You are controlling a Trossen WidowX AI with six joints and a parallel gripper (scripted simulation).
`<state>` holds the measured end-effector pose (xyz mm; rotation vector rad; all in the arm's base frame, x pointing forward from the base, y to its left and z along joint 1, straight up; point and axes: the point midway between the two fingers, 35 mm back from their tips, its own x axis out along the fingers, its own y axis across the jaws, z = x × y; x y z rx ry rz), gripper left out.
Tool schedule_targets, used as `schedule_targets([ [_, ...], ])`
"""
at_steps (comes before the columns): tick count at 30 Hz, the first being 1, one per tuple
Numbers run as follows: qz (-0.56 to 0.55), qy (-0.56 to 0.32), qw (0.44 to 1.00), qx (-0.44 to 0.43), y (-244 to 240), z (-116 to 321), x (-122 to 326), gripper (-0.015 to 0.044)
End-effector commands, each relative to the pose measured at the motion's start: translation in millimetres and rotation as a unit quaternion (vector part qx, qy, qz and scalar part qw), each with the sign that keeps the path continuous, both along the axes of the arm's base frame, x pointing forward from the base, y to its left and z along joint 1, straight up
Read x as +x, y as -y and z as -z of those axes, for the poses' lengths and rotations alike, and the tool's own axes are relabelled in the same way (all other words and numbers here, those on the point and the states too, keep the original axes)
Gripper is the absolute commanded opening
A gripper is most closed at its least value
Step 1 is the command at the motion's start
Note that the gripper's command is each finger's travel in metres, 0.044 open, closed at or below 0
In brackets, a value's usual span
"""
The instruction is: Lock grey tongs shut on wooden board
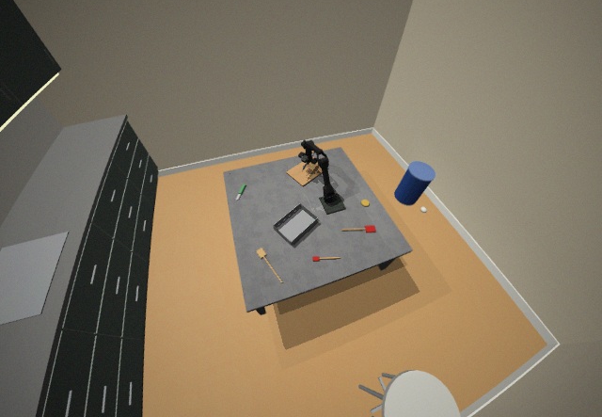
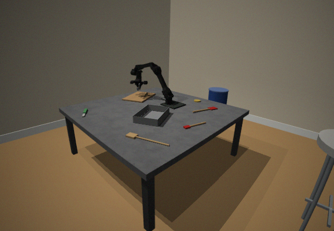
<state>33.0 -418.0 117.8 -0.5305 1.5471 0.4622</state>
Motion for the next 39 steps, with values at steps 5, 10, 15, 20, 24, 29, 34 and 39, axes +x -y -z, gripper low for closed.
schedule_targets([
  [5, -0.004, 0.004, 1.0, 0.005, -1.4, 14.3, 0.2, -0.015],
  [10, -0.005, 0.006, 1.0, 0.007, -2.2, 22.5, 0.0, -0.015],
  [15, -0.005, 0.007, 1.0, 0.008, -3.3, 30.7, -0.2, -0.015],
  [20, -0.005, 0.009, 1.0, 0.01, -4.5, 38.5, -0.4, -0.015],
  [24, -0.005, 0.009, 1.0, 0.01, -4.7, 39.6, -0.5, -0.015],
  [29, -0.002, 0.007, 1.0, 0.01, -4.0, 37.6, -1.0, -0.0045],
  [34, -0.002, 0.007, 1.0, 0.01, -4.0, 37.6, -1.0, 0.0086],
  [39, -0.002, 0.007, 1.0, 0.01, -4.0, 37.6, -1.0, 0.0218],
])
